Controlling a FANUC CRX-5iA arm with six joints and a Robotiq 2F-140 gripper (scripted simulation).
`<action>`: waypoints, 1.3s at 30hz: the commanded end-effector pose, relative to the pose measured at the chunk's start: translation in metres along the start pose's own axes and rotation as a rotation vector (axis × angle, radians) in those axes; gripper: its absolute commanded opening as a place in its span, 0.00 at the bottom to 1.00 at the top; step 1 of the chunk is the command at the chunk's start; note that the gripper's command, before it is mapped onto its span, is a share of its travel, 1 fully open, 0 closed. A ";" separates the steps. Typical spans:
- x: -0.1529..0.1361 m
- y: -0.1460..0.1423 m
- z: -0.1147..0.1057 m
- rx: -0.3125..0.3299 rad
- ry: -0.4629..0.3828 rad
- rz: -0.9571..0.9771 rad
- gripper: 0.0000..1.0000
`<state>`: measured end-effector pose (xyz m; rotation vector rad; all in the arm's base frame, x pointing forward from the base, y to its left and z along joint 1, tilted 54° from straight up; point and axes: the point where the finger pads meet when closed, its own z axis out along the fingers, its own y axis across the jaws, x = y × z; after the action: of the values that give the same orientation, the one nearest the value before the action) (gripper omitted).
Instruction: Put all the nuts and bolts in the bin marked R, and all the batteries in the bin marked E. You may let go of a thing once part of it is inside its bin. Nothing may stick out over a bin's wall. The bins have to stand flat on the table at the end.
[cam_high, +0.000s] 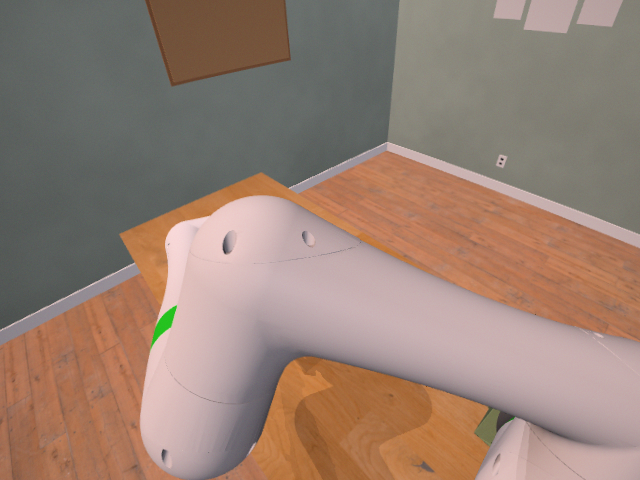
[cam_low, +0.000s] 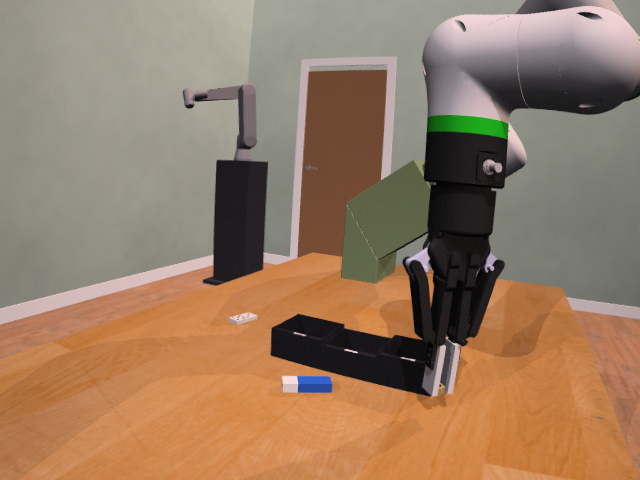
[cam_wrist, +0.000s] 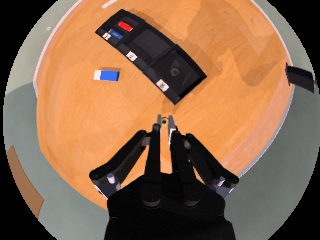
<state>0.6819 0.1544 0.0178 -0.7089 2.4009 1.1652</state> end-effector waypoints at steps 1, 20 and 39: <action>0.000 0.000 -0.014 0.000 0.000 0.000 0.16; 0.000 0.000 -0.031 0.000 0.000 0.000 0.16; 0.046 0.007 -0.038 0.000 0.000 -0.178 0.16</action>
<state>0.6490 0.1188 0.0258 -0.8119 2.3494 1.1330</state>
